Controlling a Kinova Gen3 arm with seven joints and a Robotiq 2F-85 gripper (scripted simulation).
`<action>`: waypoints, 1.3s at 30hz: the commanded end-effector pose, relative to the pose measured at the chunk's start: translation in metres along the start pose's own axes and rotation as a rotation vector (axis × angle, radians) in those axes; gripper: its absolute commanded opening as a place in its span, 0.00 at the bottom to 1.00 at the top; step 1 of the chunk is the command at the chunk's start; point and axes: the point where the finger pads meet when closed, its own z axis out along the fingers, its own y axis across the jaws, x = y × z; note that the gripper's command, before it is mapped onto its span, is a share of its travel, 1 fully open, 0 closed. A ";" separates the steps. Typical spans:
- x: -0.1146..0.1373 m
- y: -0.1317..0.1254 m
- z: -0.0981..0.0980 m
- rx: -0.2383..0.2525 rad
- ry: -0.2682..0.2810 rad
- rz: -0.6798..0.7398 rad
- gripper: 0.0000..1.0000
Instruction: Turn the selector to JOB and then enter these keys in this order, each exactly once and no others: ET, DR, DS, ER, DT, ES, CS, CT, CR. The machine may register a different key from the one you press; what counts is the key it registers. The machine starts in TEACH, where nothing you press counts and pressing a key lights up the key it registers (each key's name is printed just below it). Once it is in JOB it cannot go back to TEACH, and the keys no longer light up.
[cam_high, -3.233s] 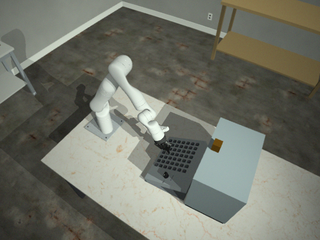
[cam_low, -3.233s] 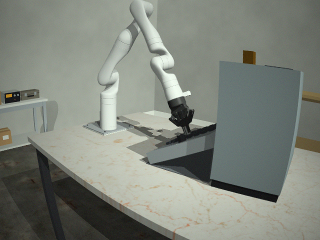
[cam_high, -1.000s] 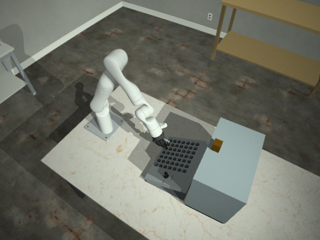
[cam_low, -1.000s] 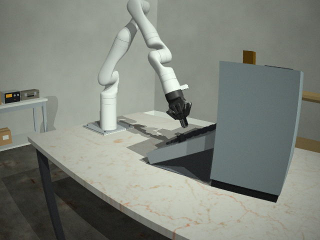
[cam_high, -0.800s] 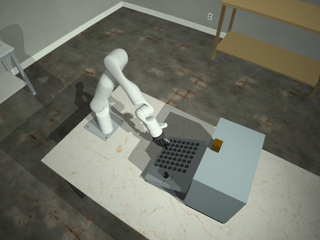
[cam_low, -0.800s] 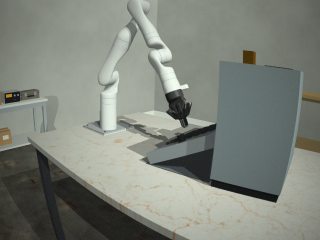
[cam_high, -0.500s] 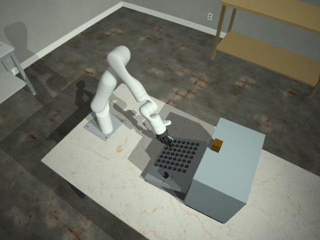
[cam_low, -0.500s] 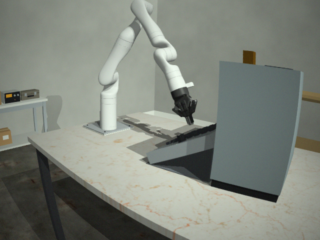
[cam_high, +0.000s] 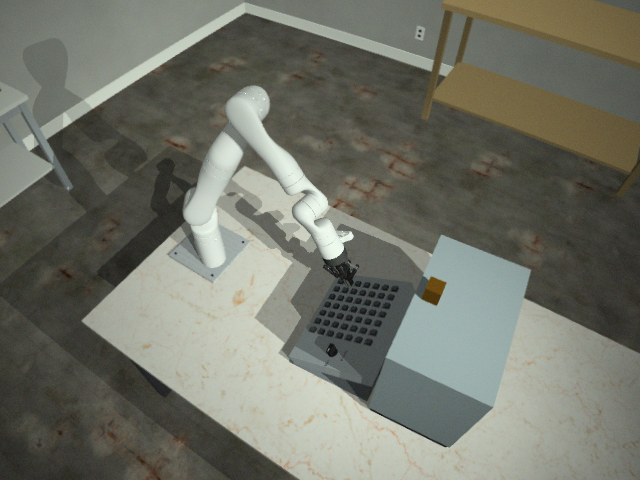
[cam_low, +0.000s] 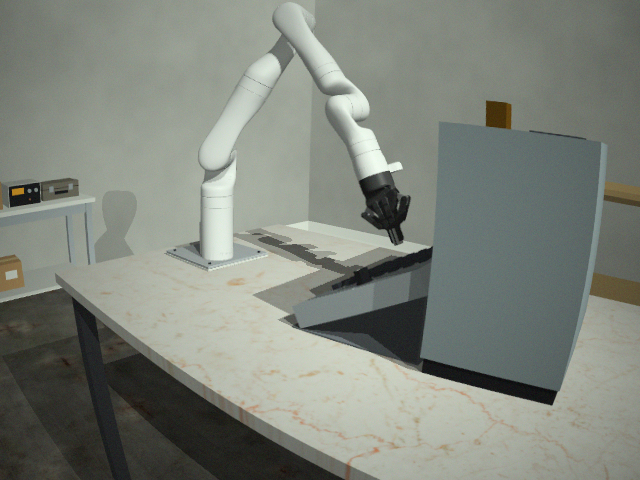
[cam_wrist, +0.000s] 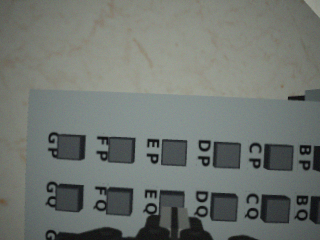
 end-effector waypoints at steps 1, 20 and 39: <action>0.002 0.002 0.004 -0.004 -0.001 -0.001 0.10; 0.002 0.000 0.022 -0.001 -0.001 -0.005 0.10; 0.002 0.001 0.022 -0.002 0.000 -0.006 0.10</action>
